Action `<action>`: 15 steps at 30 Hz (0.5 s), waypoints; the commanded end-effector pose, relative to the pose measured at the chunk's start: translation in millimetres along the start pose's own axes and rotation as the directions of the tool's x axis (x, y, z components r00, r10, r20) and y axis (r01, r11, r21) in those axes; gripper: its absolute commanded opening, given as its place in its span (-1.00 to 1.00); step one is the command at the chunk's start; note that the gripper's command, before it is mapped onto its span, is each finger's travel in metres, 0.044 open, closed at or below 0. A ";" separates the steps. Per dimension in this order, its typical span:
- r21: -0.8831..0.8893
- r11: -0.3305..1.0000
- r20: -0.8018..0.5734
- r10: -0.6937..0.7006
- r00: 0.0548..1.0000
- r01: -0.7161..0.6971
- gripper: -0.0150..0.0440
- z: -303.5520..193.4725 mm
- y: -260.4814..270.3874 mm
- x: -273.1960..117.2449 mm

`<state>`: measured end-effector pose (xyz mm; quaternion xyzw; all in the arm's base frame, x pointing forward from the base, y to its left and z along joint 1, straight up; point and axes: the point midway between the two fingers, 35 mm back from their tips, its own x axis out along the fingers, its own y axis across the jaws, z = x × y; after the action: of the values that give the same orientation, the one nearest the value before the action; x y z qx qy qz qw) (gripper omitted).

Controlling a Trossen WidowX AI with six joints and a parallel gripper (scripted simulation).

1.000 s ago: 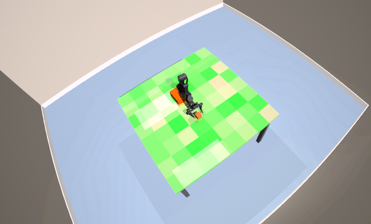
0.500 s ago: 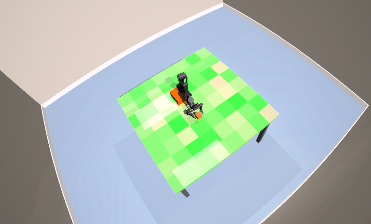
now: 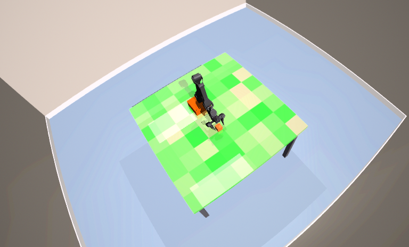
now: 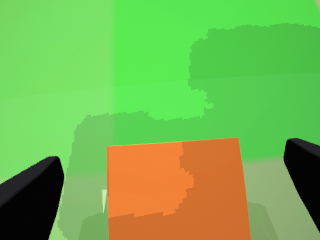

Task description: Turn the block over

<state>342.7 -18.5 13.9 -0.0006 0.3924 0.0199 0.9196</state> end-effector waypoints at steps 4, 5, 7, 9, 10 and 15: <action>-0.017 1.000 -0.206 -0.011 0.979 0.007 1.00 16.1 2.9 -62.7; -0.017 1.000 -0.206 -0.011 0.979 0.007 1.00 16.1 2.9 -62.7; -0.017 1.000 -0.206 -0.011 0.979 0.007 1.00 16.1 2.9 -62.7; -0.017 1.000 -0.206 -0.011 0.979 0.007 1.00 16.1 2.9 -62.7; -0.017 1.000 -0.206 -0.011 0.979 0.007 1.00 16.1 2.9 -62.7; -0.016 1.000 -0.227 -0.010 0.974 0.007 1.00 18.3 2.8 -62.0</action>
<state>313.6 -17.3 69.5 -0.0093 0.4826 0.0190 0.8756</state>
